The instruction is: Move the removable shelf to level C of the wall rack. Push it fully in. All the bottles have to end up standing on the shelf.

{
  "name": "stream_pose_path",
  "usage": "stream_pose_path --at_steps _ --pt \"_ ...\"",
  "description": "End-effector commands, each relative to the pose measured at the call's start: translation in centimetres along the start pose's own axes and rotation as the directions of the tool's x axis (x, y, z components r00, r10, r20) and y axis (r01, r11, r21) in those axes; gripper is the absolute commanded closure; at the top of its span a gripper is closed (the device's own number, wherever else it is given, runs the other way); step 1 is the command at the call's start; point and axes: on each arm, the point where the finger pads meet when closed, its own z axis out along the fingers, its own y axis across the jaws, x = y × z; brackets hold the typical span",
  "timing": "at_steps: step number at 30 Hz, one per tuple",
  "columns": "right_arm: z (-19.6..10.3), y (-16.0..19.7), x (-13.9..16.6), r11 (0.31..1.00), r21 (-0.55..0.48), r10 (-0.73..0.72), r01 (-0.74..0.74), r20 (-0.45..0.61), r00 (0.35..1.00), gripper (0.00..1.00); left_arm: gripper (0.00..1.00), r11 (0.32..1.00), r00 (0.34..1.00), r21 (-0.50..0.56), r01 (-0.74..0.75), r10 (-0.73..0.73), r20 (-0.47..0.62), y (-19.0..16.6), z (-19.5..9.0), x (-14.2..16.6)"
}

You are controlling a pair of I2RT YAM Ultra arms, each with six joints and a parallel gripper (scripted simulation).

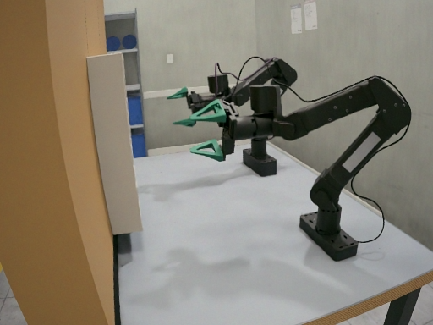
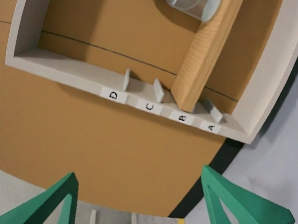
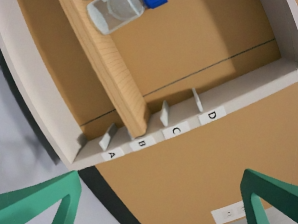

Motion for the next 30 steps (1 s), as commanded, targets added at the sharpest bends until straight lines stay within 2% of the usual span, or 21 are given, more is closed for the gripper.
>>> stream_pose_path --at_steps 1,30 --pt "-0.5 -1.4 -0.9 0.997 0.070 -0.044 0.041 0.029 0.999 0.00 0.00 0.999 0.999 -0.025 -0.032 0.032 0.000 -0.1 -0.2 -0.4" --pt "-1.1 1.9 0.2 0.952 0.083 -0.296 0.294 0.006 0.955 0.00 0.00 0.958 0.958 -0.027 -0.286 0.286 -0.006 -4.0 -1.8 -1.6"
